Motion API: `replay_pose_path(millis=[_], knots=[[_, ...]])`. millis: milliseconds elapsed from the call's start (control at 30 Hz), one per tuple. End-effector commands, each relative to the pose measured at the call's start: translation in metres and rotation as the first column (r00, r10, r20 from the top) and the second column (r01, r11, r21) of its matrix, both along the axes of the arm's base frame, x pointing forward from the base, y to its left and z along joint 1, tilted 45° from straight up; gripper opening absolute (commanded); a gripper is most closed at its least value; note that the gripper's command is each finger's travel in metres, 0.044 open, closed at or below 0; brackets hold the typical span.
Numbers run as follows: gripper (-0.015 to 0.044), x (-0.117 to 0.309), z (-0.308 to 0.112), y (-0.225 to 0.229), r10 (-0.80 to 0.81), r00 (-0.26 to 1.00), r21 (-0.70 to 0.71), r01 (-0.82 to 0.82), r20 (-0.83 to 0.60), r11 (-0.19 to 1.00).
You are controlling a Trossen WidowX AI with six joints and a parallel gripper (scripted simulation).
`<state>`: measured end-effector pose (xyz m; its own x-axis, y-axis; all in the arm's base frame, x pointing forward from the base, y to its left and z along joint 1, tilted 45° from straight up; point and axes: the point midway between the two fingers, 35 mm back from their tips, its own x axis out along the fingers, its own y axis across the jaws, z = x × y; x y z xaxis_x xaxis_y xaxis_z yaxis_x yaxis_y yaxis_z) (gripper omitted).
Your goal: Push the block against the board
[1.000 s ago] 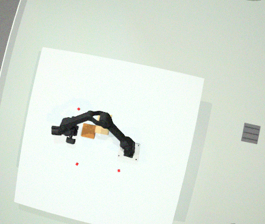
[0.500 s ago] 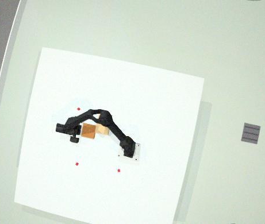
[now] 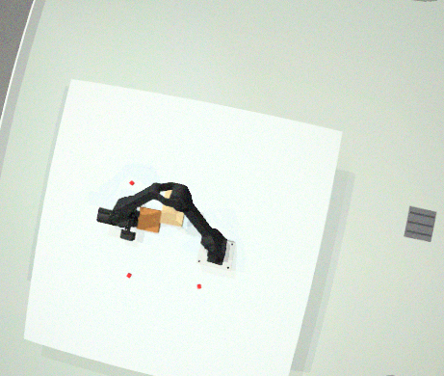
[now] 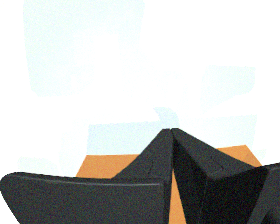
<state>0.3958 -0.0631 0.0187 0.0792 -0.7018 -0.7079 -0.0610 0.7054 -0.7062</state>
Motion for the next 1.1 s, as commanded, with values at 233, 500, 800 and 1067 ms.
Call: replay_pose_path(millis=[233,500,800,1067], knots=[[0.0,-0.018,0.001,-0.003,0.002,1.0,-0.007,-0.003,-0.011,1.0],[0.0,-0.03,0.001,-0.004,0.002,1.0,-0.007,-0.003,-0.011,1.0],[0.0,-0.043,0.0,-0.005,0.002,1.0,-0.007,-0.003,-0.012,1.0],[0.0,-0.056,0.0,-0.006,0.002,1.0,-0.007,-0.003,-0.013,1.0]])
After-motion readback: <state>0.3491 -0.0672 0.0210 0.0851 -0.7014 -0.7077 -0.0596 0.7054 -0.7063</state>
